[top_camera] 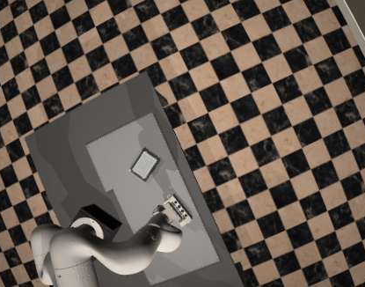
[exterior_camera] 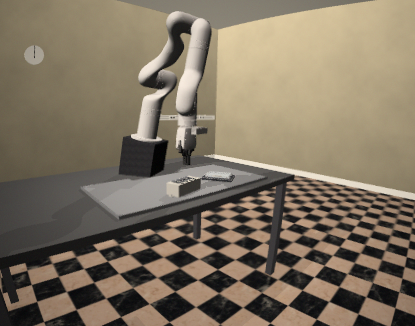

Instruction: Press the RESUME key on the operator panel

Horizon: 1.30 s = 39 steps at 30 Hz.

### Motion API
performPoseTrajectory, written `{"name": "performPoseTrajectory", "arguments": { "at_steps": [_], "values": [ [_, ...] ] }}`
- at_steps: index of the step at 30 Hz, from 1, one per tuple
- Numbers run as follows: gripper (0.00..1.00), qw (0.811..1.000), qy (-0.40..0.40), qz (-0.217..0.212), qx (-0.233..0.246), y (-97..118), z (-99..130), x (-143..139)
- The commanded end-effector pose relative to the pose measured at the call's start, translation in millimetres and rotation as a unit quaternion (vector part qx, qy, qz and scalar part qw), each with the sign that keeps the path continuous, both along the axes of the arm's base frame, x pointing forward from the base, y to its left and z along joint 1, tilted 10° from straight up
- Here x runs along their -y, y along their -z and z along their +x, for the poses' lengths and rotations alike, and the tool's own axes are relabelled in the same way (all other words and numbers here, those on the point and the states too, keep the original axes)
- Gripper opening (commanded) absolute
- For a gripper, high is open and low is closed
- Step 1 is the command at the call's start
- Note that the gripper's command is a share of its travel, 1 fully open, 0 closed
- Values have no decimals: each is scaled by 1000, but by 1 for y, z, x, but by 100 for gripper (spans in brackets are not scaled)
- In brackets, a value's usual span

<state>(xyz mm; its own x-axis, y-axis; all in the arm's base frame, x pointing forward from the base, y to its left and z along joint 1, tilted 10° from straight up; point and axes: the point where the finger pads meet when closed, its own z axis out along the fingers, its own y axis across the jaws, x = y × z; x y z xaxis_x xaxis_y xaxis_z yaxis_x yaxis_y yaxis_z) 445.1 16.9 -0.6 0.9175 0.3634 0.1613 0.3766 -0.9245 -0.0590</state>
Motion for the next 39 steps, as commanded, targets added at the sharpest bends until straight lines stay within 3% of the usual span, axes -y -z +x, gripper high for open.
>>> {"name": "performPoseTrajectory", "arguments": {
  "at_steps": [1, 19, 39],
  "values": [
    [0, 1000, 0, 0, 1, 6, 1, -1],
    [0, 1000, 0, 0, 1, 32, 5, -4],
    [0, 1000, 0, 0, 1, 36, 5, -4]
  ]
}}
